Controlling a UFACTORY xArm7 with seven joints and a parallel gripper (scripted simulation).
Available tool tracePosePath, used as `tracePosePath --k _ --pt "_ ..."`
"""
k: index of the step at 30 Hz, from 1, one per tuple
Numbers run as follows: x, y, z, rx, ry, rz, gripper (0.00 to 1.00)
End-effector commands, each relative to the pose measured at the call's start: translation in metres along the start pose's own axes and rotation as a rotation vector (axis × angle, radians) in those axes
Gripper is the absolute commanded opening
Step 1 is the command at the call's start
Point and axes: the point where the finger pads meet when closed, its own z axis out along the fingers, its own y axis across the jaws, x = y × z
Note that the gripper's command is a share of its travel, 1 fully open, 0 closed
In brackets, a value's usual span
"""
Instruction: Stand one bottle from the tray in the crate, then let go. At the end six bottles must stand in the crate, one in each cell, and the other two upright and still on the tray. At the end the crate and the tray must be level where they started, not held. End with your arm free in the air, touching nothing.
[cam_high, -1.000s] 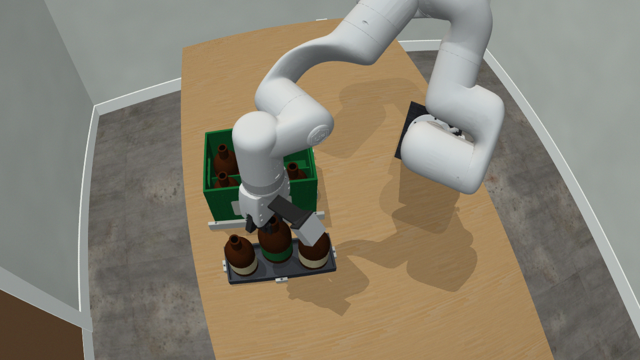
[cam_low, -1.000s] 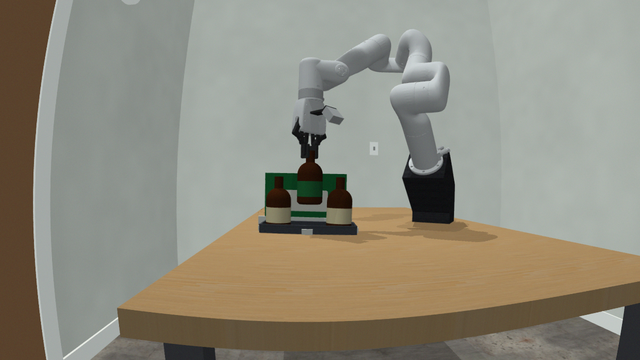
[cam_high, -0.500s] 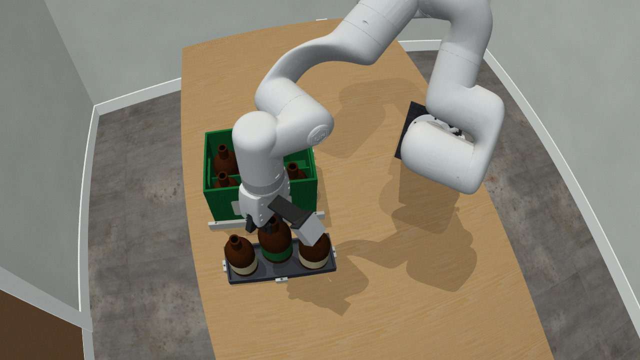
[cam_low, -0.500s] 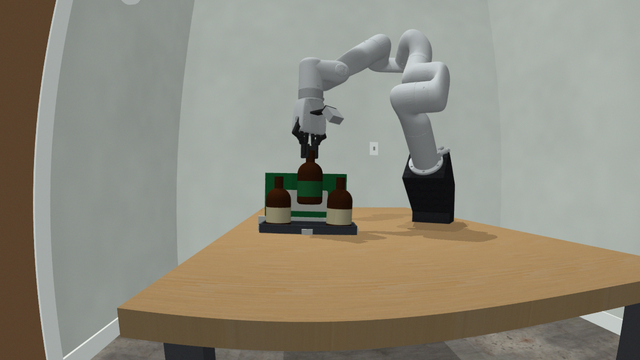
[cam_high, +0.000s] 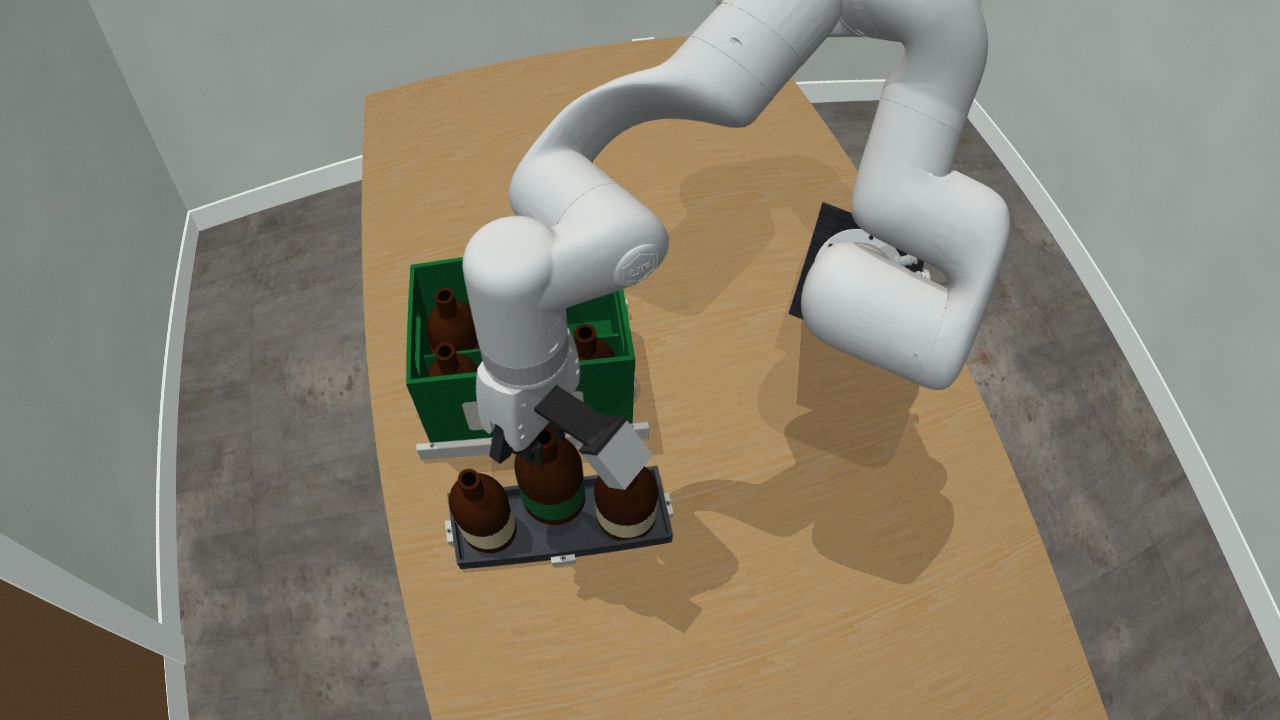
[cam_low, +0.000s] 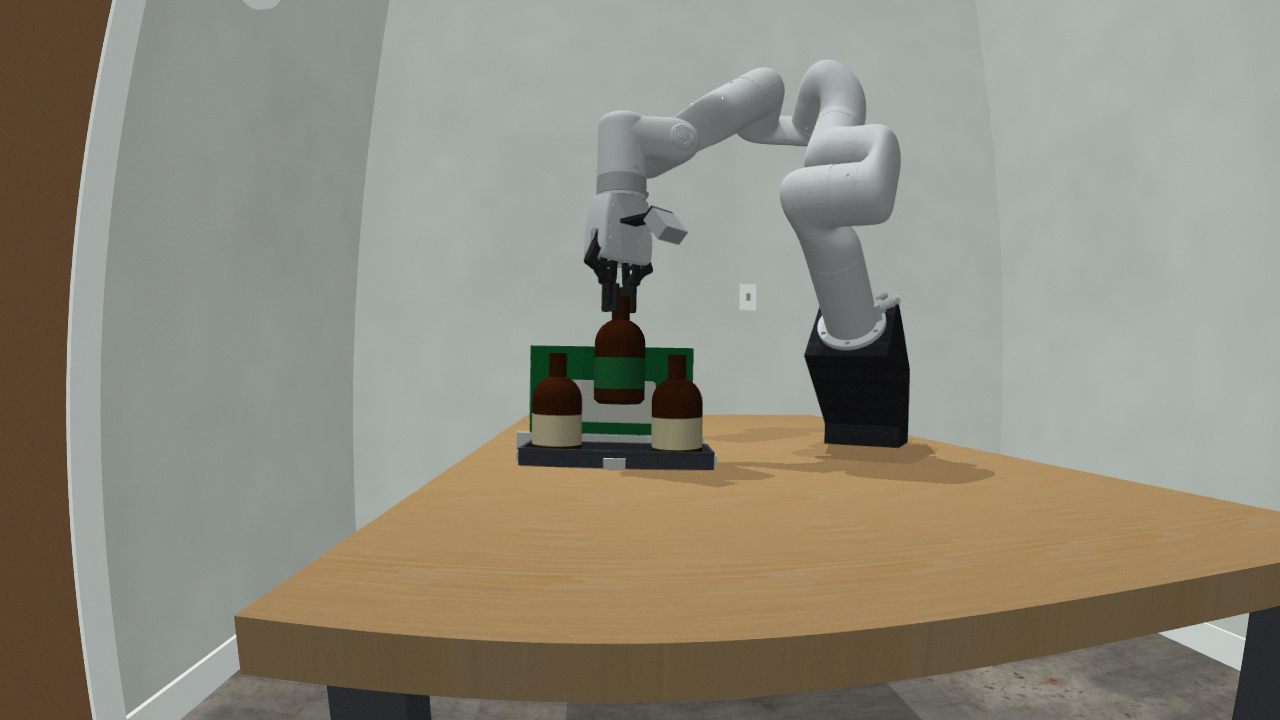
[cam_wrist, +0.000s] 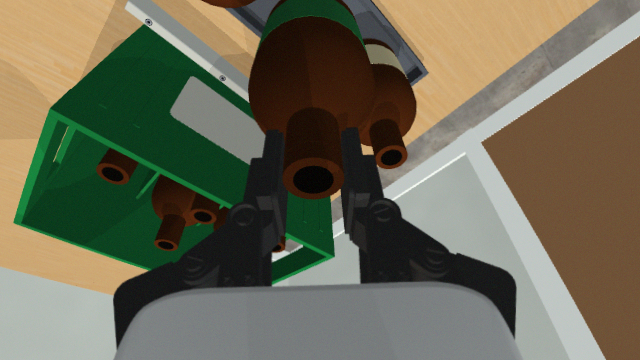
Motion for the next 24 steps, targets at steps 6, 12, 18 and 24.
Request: tracePosePath --k 6,12,18,24 --pt "-0.001 0.001 -0.009 -0.002 -0.002 0.0 0.0" --pt "-0.001 0.001 -0.017 -0.002 -0.002 0.0 0.0" --pt "-0.001 0.001 -0.022 -0.002 -0.002 0.0 0.0" --pt "-0.001 0.001 -0.028 -0.002 -0.002 0.0 0.0"
